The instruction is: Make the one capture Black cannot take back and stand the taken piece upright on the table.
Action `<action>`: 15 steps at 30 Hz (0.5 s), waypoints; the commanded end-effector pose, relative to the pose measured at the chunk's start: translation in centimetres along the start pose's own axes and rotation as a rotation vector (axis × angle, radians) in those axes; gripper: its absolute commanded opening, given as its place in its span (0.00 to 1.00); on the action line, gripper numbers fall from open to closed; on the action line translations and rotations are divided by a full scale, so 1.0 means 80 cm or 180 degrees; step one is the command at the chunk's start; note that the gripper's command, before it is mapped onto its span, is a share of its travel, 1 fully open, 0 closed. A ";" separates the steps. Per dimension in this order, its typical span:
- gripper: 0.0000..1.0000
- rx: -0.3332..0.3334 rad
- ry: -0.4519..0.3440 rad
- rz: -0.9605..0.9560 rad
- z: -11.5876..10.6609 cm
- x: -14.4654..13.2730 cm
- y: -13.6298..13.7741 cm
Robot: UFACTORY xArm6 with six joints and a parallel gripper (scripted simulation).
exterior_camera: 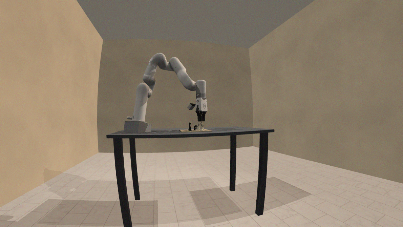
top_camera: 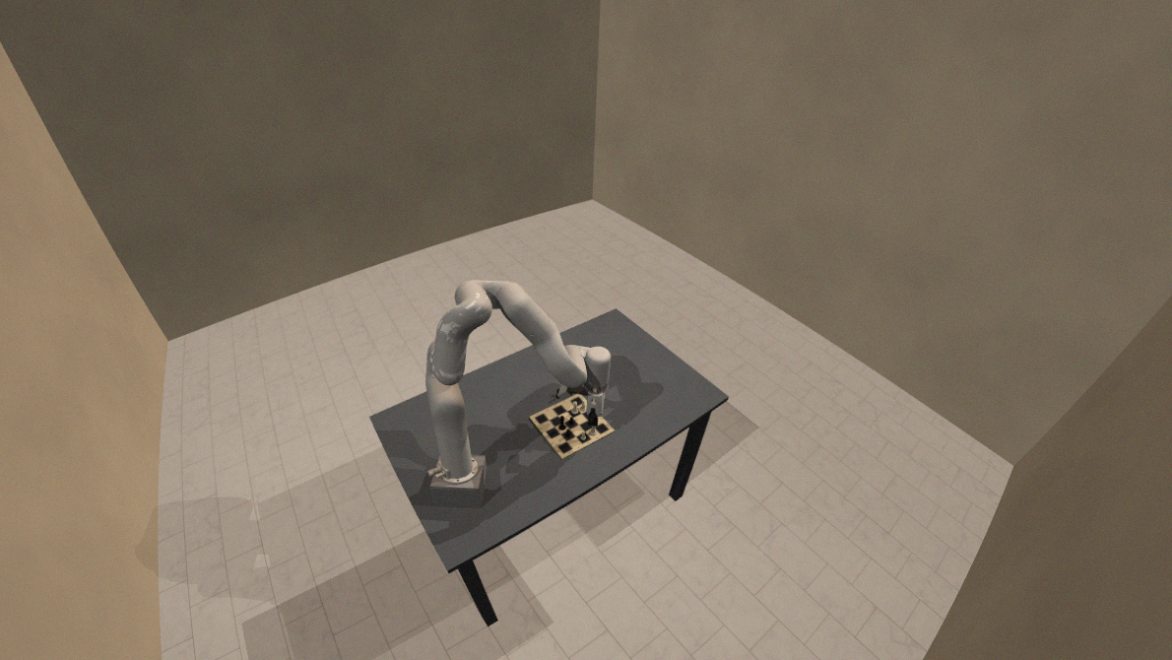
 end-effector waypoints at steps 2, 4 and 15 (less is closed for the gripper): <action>0.42 -0.0005 -0.0012 -0.0001 -0.002 -0.001 0.001; 0.42 -0.0005 -0.0012 -0.0001 -0.002 -0.001 0.001; 0.42 -0.0005 -0.0012 -0.0001 0.010 -0.001 0.001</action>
Point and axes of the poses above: the point where the finger pads meet when closed, its own z axis out along the fingers, its own y axis across the jaws, x = y × z, the point moved 5 cm from there along -z, back along the fingers, and after that the axes turned 8 degrees about -z, right-handed, at the moved point
